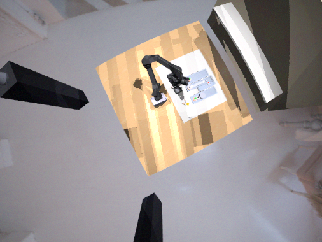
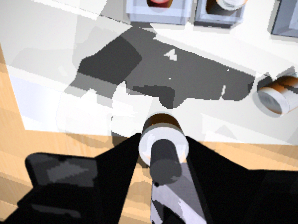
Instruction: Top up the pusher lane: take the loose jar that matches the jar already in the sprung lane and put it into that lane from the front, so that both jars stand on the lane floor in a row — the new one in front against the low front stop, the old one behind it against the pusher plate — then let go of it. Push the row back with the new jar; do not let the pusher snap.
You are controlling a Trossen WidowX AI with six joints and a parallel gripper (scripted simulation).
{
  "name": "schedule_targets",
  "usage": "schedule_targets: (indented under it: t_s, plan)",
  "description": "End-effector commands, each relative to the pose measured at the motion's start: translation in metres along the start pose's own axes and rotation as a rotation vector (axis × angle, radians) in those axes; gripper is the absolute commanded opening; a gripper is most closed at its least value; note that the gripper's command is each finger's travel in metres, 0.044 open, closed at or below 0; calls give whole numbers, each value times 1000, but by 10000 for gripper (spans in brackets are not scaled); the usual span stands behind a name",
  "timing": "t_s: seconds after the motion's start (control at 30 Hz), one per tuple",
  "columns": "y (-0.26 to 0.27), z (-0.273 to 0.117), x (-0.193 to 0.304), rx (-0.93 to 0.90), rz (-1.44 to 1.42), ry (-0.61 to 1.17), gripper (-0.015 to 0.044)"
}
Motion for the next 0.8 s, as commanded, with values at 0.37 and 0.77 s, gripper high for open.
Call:
schedule_targets:
  t_s: [0.37, 0.77]
  plan:
    - [-2, -34, -9, -3, -4, -4, 0]
    - [-18, -18, -63, 0, 11, -8, 0]
Point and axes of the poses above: the point midway between the two fingers, 35 mm back from their tips, its own z axis out along the fingers, its own y axis across the jaws, x = y × z, the point moved 1 cm from there along -z, back along the fingers, and after that the axes turned 15 degrees about z, right-handed, at the moved point
